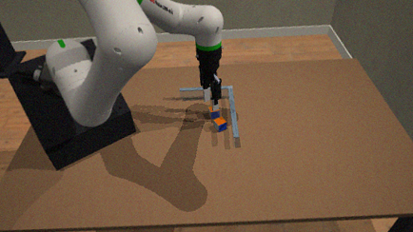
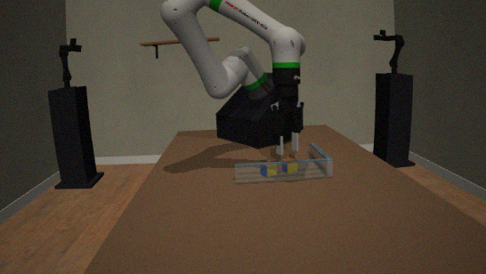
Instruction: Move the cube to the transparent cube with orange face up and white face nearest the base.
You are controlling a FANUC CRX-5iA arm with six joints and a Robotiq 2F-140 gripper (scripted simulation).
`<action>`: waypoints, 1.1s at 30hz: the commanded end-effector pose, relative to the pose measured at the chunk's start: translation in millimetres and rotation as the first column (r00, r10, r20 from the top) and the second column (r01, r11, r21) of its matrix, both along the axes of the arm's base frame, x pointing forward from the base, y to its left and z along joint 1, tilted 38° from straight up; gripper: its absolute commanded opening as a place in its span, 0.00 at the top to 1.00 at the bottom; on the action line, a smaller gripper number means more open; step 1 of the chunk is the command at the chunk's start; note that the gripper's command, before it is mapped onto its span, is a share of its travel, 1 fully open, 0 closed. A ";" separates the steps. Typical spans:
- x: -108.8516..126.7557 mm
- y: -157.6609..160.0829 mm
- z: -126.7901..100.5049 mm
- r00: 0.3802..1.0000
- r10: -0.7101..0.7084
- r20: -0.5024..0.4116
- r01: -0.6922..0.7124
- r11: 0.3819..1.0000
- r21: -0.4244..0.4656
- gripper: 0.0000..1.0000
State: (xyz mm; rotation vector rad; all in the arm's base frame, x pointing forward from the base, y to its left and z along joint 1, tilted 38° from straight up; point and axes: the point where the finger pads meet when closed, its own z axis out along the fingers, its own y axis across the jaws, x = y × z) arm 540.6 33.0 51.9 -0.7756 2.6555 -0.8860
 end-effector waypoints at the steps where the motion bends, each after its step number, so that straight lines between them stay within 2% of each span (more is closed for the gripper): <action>1: 0.1 0.3 0.1 1.000 0.000 0.000 0.000 1.000 0.000 0.59; 6: 3.0 -5.3 3.7 1.000 0.000 0.000 0.000 1.000 0.000 0.59; 20: 29.9 -58.7 38.4 1.000 0.000 0.000 0.000 1.000 0.000 0.59; 33: 31.6 -61.9 40.5 1.000 0.000 0.000 0.000 1.000 0.000 0.59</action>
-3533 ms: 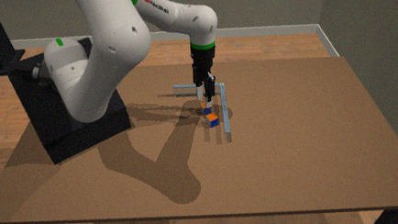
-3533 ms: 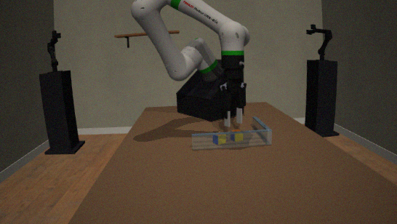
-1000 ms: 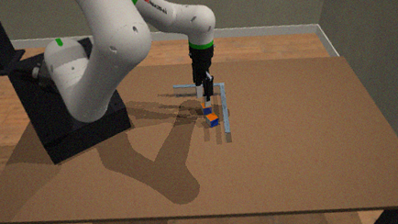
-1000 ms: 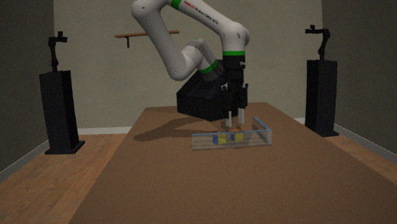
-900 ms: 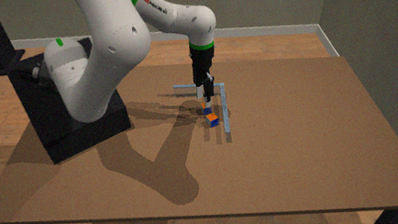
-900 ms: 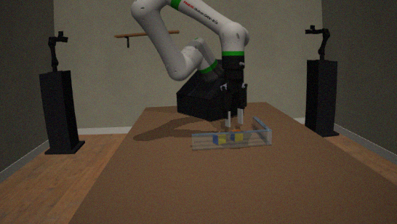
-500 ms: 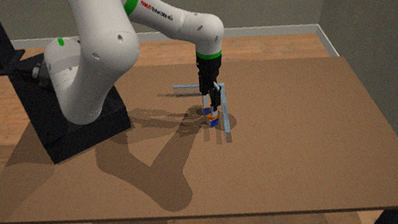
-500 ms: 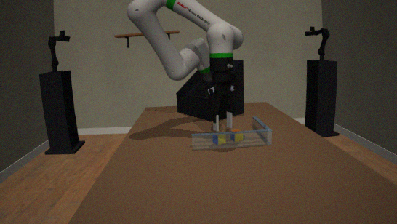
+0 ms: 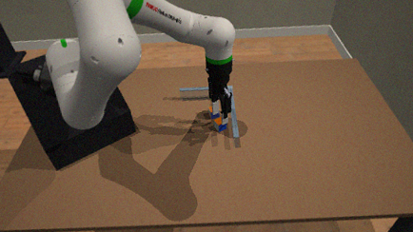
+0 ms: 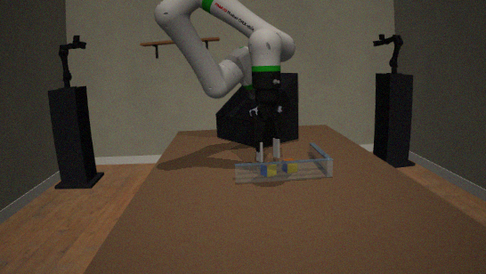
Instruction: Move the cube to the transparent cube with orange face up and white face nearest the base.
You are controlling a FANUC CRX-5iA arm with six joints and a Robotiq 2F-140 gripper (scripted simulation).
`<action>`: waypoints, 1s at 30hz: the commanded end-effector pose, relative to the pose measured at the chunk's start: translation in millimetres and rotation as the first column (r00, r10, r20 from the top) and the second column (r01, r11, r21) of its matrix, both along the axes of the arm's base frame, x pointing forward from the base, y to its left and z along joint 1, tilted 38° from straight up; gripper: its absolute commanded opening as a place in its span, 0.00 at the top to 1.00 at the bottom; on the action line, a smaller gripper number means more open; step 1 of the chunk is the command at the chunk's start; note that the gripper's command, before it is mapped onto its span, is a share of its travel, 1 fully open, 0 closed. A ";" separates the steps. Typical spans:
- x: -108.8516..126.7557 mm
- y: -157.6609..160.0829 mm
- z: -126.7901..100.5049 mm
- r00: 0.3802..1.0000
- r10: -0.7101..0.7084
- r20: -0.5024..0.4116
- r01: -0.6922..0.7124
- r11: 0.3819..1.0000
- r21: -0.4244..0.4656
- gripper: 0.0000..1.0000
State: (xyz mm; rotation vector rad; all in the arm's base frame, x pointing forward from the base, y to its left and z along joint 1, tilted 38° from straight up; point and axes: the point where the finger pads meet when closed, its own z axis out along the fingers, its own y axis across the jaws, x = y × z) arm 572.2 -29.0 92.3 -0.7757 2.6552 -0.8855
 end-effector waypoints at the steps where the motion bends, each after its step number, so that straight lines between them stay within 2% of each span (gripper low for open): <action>1: 0.0 0.1 0.0 1.000 0.000 0.000 0.000 1.000 0.000 0.59; 30: 1.3 -1.4 -2.4 1.000 0.000 0.000 0.000 1.000 0.000 0.59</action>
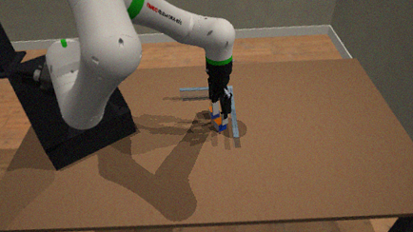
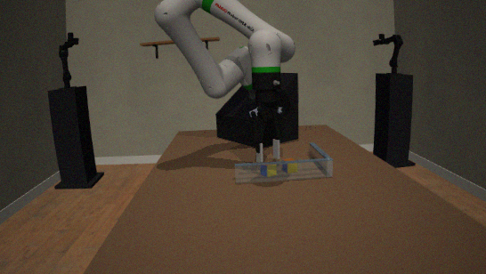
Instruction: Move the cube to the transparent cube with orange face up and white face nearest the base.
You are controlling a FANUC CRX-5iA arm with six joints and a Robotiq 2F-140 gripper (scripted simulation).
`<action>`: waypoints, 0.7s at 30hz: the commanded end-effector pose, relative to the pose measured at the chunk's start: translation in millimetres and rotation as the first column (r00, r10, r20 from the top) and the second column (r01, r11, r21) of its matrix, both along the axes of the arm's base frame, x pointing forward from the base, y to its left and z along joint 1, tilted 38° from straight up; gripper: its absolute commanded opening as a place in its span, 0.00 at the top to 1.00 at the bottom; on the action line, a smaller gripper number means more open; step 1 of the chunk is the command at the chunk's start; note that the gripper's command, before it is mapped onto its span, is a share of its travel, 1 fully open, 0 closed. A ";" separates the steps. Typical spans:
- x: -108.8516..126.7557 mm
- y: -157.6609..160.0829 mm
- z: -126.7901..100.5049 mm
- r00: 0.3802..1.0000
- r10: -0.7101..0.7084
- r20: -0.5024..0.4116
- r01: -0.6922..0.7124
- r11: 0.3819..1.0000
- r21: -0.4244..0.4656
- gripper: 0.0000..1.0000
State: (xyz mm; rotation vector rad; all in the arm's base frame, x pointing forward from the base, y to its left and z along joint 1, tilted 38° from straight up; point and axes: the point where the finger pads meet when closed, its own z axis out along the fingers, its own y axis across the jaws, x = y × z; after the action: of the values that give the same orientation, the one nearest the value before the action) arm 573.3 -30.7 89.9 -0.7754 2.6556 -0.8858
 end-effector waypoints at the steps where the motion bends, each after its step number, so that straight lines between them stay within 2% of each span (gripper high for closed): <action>1: 0.1 0.3 0.1 1.000 0.000 0.000 0.000 1.000 0.000 0.59; 12: 0.3 0.0 -0.3 1.000 0.000 0.000 0.000 1.000 0.000 0.59; 21: 4.7 -5.5 -9.3 1.000 0.000 0.000 0.000 1.000 0.000 0.59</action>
State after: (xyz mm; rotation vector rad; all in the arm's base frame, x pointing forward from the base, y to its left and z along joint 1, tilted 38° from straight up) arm 577.3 -35.1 82.6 -0.7750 2.6548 -0.8856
